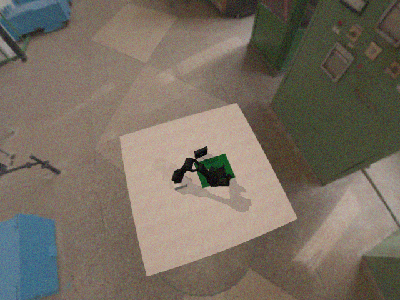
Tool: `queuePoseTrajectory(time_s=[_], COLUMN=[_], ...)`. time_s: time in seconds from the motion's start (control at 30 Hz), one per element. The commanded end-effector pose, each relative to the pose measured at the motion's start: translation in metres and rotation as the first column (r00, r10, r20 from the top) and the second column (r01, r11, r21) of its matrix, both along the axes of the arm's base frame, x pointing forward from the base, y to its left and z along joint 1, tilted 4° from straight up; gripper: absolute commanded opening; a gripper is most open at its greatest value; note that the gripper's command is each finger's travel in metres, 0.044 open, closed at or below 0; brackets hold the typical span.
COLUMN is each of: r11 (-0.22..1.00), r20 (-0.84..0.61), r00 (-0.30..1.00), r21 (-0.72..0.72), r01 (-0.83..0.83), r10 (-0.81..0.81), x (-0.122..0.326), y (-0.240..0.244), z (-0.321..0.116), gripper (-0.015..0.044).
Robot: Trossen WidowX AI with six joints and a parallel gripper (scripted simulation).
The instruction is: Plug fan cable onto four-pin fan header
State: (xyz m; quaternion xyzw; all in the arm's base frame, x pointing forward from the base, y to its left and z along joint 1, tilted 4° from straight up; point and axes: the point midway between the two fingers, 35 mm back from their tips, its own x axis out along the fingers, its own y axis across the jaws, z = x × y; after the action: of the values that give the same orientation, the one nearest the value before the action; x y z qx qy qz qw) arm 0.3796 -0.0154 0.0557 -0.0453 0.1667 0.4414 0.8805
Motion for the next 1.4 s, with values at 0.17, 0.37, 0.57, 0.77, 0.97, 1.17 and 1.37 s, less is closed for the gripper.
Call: queuePoseTrajectory(time_s=[0.17, 0.37, 0.57, 0.77, 0.97, 1.17, 1.37], r11=[0.998, 0.996, 0.992, 0.988, 0.989, 0.989, 0.989], r20=[0.060, 0.100, 0.141, 0.181, 0.176, 0.173, 0.168], r00=[0.998, 0.995, 0.990, 0.983, 0.984, 0.984, 0.985], r21=[0.057, 0.089, 0.119, 0.145, 0.137, 0.134, 0.140], r01=[-0.014, -0.028, -0.043, -0.061, -0.057, -0.055, -0.056], r10=[0.011, 0.019, 0.026, 0.034, 0.032, 0.032, 0.032], x=[-0.010, -0.017, -0.025, -0.033, -0.032, -0.031, -0.032], y=[-0.003, -0.004, -0.005, -0.007, -0.007, -0.007, -0.007], z=[0.003, 0.006, 0.008, 0.011, 0.015, 0.015, 0.018], gripper=[0.0000, 0.0000, 0.0000, 0.0000, 0.0000, 0.0000, 0.0000])
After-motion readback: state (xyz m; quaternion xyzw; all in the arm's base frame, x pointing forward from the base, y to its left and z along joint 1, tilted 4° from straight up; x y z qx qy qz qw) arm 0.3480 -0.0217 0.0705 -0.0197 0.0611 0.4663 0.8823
